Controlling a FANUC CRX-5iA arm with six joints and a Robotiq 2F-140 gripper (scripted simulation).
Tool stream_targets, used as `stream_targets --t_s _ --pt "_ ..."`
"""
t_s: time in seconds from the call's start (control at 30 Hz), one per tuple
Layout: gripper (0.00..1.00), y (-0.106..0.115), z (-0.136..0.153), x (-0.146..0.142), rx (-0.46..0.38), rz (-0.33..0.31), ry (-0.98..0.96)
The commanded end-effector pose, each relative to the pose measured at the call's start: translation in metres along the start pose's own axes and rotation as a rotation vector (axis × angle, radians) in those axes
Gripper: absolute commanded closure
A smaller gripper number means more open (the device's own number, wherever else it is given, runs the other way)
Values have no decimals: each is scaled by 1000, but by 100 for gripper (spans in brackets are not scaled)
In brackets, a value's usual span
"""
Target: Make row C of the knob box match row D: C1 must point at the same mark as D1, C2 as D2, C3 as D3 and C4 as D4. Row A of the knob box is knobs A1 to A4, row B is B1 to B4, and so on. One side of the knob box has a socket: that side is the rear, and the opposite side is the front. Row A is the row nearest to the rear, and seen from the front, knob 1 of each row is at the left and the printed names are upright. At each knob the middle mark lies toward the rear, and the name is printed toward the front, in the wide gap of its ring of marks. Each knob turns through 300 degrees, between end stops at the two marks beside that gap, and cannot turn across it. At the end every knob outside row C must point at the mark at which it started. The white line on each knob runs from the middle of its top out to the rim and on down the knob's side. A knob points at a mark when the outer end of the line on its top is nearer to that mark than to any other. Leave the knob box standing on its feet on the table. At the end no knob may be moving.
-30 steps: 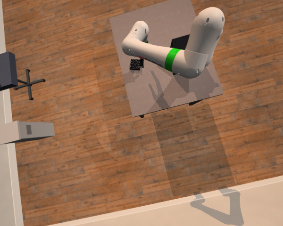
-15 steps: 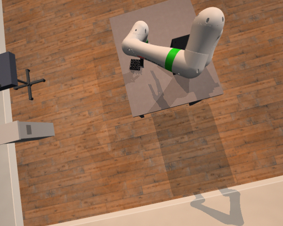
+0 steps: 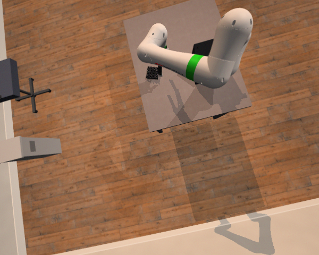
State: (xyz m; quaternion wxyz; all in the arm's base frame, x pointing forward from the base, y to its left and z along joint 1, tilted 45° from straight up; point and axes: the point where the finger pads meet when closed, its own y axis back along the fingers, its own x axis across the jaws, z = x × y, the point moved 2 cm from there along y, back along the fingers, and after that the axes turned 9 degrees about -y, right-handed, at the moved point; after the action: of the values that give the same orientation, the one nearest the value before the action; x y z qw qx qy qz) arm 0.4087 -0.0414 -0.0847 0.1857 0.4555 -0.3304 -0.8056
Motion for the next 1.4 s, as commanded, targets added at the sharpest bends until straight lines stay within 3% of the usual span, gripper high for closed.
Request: stream_targets --t_s 0.0,1.37 --pt "0 1 -4 -1 1 0 71" --pt "0 20 -72 -34 0 1 1573"
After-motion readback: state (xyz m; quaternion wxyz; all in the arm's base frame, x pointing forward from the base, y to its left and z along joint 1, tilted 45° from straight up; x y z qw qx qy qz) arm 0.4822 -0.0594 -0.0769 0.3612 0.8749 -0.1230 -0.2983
